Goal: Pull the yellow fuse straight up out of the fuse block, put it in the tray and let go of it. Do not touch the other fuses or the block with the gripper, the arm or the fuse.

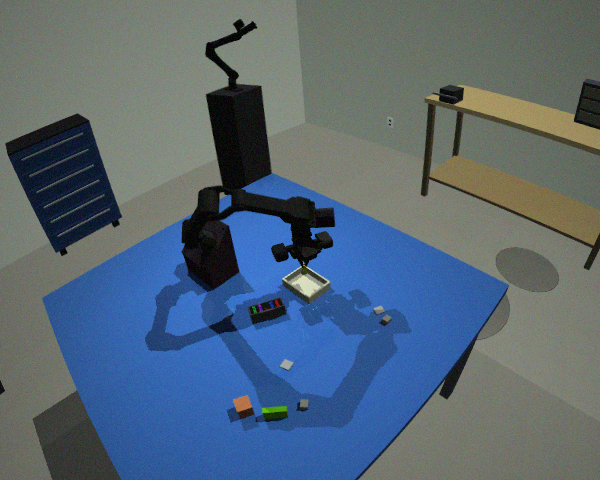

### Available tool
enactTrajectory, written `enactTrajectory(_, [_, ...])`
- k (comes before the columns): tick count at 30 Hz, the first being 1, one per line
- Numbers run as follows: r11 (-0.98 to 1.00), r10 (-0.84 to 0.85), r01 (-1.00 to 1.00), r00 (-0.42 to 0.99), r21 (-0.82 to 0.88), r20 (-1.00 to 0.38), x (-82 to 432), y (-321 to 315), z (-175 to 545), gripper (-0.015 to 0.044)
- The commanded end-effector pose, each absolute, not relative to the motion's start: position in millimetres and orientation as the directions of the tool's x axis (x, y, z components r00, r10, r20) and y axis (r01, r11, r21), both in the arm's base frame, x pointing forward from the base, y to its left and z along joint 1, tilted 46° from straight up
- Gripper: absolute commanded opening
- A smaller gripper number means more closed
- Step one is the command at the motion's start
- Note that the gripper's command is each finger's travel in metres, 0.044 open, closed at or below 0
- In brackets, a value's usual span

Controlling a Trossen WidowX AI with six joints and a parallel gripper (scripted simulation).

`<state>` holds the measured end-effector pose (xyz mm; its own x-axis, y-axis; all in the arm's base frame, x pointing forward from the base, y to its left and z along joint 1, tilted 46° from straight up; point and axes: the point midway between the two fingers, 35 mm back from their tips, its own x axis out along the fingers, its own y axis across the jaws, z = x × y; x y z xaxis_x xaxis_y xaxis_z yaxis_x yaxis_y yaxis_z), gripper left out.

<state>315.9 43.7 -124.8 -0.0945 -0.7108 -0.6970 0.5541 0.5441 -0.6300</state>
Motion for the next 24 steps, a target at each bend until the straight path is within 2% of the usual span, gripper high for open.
enactTrajectory(1, [0.542, -0.708, 0.562, -0.094, -0.625, -0.7, 317, 41, -130, 0.0])
enactTrajectory(24, [0.541, -0.709, 0.562, -0.094, -0.626, -0.698, 313, 18, -153, 0.0])
